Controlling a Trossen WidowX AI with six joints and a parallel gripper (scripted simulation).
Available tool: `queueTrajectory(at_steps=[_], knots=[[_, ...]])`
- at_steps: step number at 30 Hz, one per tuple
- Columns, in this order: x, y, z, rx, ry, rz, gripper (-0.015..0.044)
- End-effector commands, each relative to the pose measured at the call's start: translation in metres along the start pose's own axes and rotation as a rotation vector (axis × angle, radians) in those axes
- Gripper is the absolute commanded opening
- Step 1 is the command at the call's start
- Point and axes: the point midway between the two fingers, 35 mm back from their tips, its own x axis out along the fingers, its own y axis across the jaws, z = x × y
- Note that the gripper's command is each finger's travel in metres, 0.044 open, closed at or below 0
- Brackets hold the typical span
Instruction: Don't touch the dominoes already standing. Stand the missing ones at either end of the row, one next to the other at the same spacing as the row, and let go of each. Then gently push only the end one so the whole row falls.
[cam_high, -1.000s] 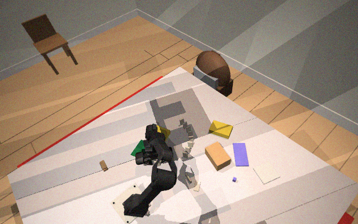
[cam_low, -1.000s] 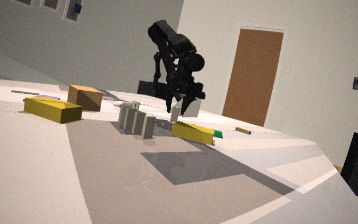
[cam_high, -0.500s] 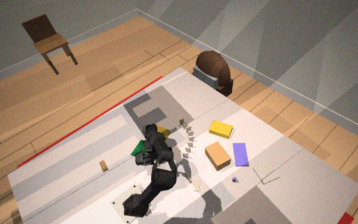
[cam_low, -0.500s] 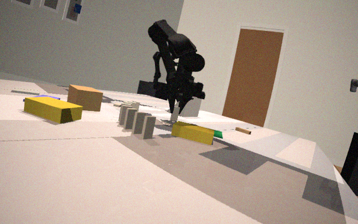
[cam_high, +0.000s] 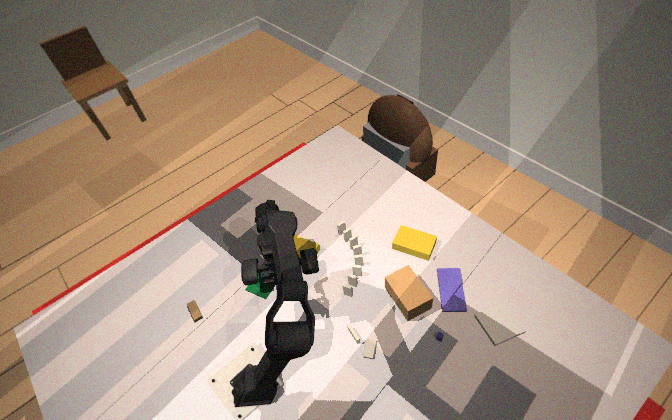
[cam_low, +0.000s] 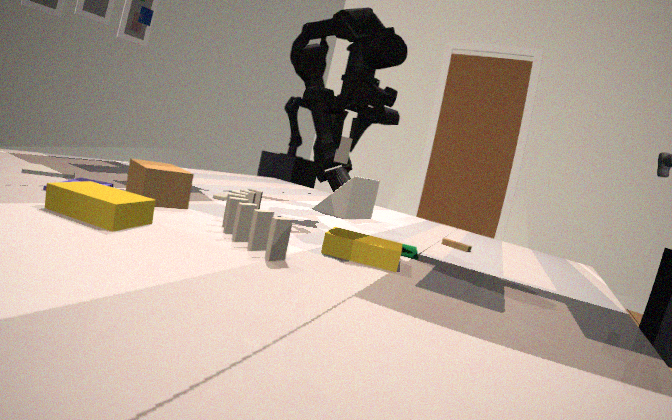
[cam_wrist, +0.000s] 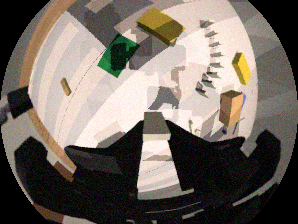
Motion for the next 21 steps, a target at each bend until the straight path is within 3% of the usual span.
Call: queueTrajectory(at_steps=[1, 4, 12, 21], knots=[[-0.010, 0.000, -0.002, 0.010, 0.001, 0.006, 0.0107], [-0.011, -0.010, -0.001, 0.056, -0.004, 0.007, 0.0107], [-0.011, -0.131, -0.011, 0.569, -0.023, -0.001, 0.0107], [-0.010, -0.138, -0.013, 0.598, -0.022, -0.003, 0.0107]])
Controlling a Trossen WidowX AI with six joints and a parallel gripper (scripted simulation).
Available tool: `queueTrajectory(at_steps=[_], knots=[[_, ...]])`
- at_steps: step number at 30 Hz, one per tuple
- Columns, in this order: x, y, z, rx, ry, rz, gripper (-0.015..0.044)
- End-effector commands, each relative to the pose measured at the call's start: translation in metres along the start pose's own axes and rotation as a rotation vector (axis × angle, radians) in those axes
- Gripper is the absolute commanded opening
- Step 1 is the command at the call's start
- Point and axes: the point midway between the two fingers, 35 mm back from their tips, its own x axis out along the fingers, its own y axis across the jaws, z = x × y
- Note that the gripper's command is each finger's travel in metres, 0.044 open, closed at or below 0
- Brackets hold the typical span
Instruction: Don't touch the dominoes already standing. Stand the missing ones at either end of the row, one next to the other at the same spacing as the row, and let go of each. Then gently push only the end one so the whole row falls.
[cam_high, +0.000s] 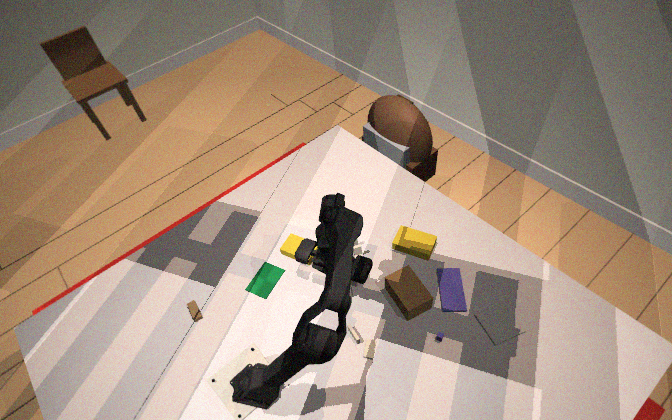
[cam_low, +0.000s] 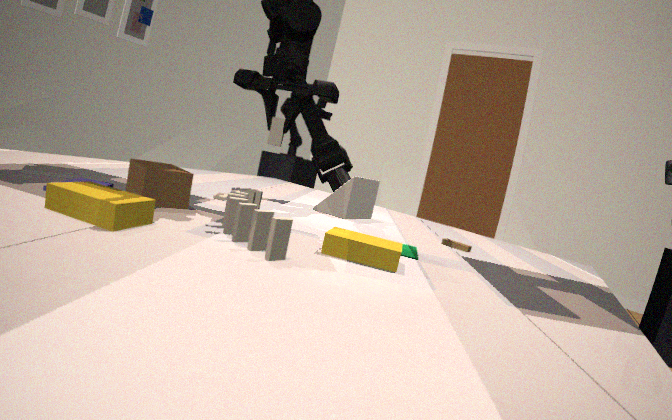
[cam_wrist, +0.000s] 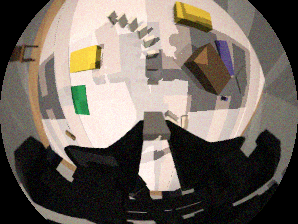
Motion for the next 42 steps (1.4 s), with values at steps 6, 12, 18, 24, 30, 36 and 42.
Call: queueTrajectory(at_steps=[6, 12, 18, 24, 30, 36, 42], knots=[[0.008, -0.005, 0.005, 0.024, -0.012, -0.006, 0.0107], [0.035, -0.005, 0.009, 0.019, -0.009, -0.006, 0.0107], [0.063, -0.006, 0.011, 0.013, -0.005, -0.008, 0.0107], [0.090, -0.007, 0.009, 0.008, 0.001, -0.012, 0.0107], [0.117, -0.007, 0.005, 0.003, 0.008, -0.016, 0.0107], [0.127, -0.007, 0.002, 0.001, 0.011, -0.018, 0.0107], [0.127, -0.007, 0.002, 0.001, 0.011, -0.018, 0.0107]])
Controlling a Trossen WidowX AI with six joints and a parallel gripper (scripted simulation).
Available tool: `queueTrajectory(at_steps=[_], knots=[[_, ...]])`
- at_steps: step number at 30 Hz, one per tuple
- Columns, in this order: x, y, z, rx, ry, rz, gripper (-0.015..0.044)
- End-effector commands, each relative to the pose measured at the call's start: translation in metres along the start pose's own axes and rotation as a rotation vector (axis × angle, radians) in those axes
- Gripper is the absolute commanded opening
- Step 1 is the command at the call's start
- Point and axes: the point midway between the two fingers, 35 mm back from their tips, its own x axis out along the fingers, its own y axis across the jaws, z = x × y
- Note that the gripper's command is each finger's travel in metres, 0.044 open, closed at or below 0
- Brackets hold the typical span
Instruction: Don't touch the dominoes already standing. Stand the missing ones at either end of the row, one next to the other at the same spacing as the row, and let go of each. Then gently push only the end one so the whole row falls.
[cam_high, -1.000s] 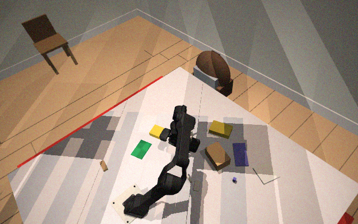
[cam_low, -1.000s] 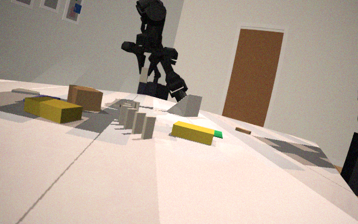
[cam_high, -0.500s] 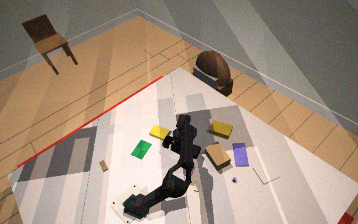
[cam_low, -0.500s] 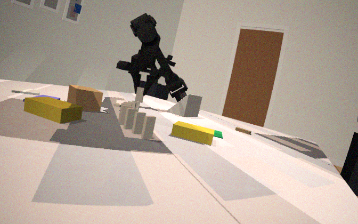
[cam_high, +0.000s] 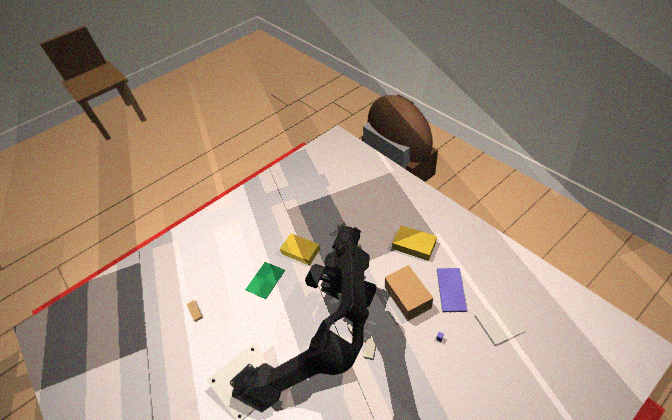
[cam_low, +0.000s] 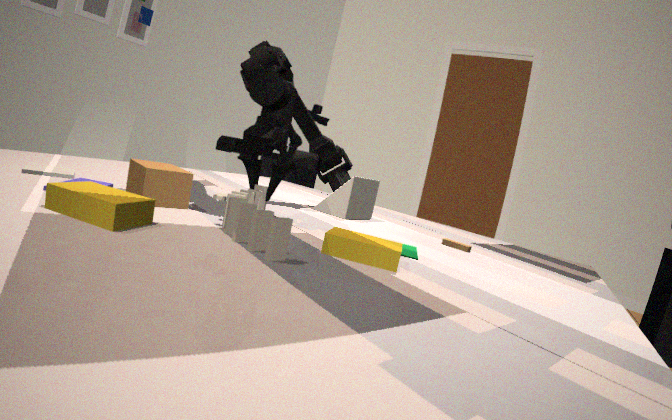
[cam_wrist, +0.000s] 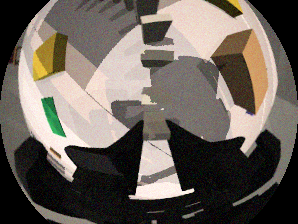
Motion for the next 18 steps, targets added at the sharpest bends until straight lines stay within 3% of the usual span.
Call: queueTrajectory(at_steps=[1, 4, 16, 18], knots=[[0.0019, 0.0003, -0.0014, -0.009, 0.001, -0.005, 0.0107], [0.0019, 0.0003, -0.0014, -0.009, 0.001, -0.005, 0.0107], [0.0019, 0.0003, -0.0014, -0.009, 0.001, -0.005, 0.0422], [0.0019, 0.0003, -0.0014, -0.009, 0.001, -0.005, 0.0440]])
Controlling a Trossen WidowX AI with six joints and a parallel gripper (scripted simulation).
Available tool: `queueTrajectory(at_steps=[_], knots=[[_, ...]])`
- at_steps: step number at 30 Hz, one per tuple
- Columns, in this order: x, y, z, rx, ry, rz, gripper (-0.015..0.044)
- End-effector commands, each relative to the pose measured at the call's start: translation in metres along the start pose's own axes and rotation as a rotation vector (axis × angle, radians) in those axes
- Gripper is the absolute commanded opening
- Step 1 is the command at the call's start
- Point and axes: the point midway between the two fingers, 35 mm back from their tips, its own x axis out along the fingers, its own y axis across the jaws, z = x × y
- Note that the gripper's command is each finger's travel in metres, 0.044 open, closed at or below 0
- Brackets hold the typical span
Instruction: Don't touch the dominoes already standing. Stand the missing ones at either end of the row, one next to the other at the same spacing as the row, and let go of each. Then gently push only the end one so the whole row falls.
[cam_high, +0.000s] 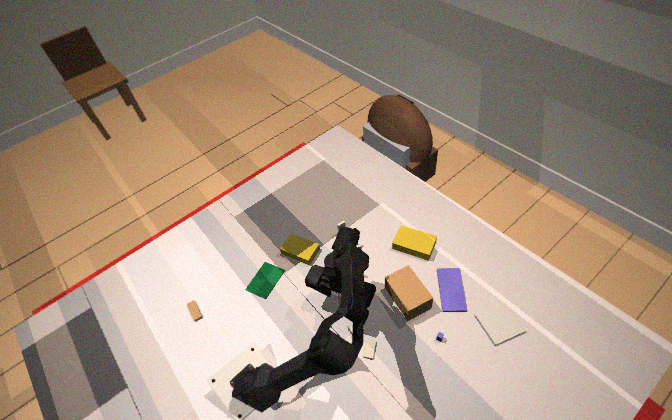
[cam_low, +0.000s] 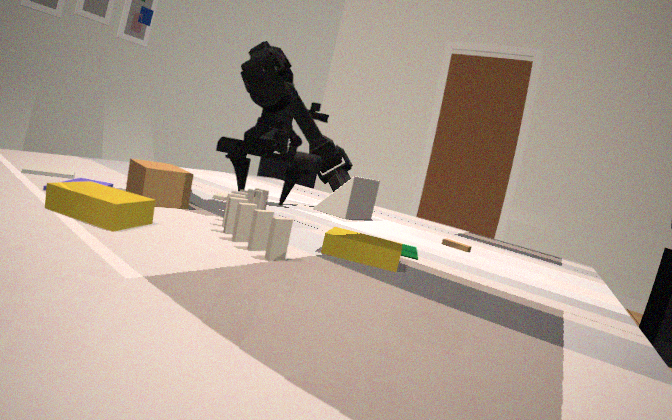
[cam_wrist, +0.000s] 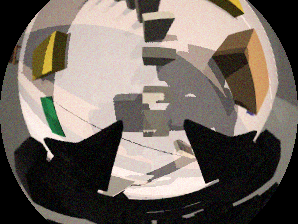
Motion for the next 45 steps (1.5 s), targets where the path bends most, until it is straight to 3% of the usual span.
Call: queueTrajectory(at_steps=[1, 4, 11, 19, 22, 28, 36, 45], knots=[[0.000, -0.001, 0.000, -0.004, -0.002, -0.004, 0.0440], [-0.020, 0.000, 0.004, -0.019, -0.007, -0.003, 0.0440], [-0.121, 0.002, 0.001, -0.085, -0.026, -0.011, 0.0440], [-0.131, 0.002, -0.001, -0.091, -0.027, -0.012, 0.0440], [-0.120, -0.015, -0.004, 0.102, -0.027, -0.004, 0.0361], [-0.077, -0.081, -0.029, 0.911, -0.014, 0.009, 0.0204], [-0.051, -0.114, -0.053, 1.389, -0.004, -0.006, 0.0000], [-0.051, -0.114, -0.053, 1.389, -0.004, -0.006, 0.0000]])
